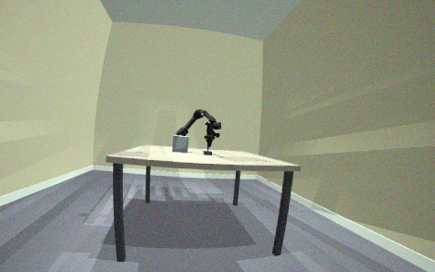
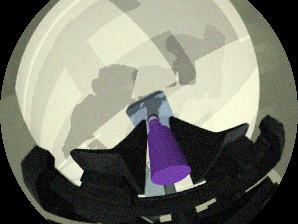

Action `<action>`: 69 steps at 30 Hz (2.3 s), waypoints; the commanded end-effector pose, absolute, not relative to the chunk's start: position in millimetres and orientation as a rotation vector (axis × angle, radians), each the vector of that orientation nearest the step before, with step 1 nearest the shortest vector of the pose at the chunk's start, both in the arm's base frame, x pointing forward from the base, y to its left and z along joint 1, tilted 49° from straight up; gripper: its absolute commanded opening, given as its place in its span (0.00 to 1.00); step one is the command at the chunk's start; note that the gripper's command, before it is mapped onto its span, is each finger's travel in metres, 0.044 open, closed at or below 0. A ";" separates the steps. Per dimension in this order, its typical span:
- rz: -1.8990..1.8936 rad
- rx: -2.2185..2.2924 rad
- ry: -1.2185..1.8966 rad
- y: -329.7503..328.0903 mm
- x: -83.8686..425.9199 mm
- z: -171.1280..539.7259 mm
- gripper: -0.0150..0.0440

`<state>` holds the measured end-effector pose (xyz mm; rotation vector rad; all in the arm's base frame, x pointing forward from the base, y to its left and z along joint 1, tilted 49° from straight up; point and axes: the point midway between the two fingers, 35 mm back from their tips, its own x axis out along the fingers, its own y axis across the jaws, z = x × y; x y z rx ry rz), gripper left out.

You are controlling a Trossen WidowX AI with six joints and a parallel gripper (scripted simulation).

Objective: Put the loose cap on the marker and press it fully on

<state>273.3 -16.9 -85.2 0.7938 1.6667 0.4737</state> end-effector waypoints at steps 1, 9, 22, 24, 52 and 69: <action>0.508 0.791 1.710 4.0 266.6 -101.4 0.25; 0.508 0.791 1.710 9.8 272.7 -106.9 0.25; 0.509 0.791 1.710 10.7 274.2 -108.0 0.25; 0.509 0.788 1.710 10.0 273.6 -107.8 0.34; 0.516 0.778 1.706 -46.1 284.3 -57.1 0.96; 0.790 0.524 1.558 -65.2 269.0 -35.8 0.25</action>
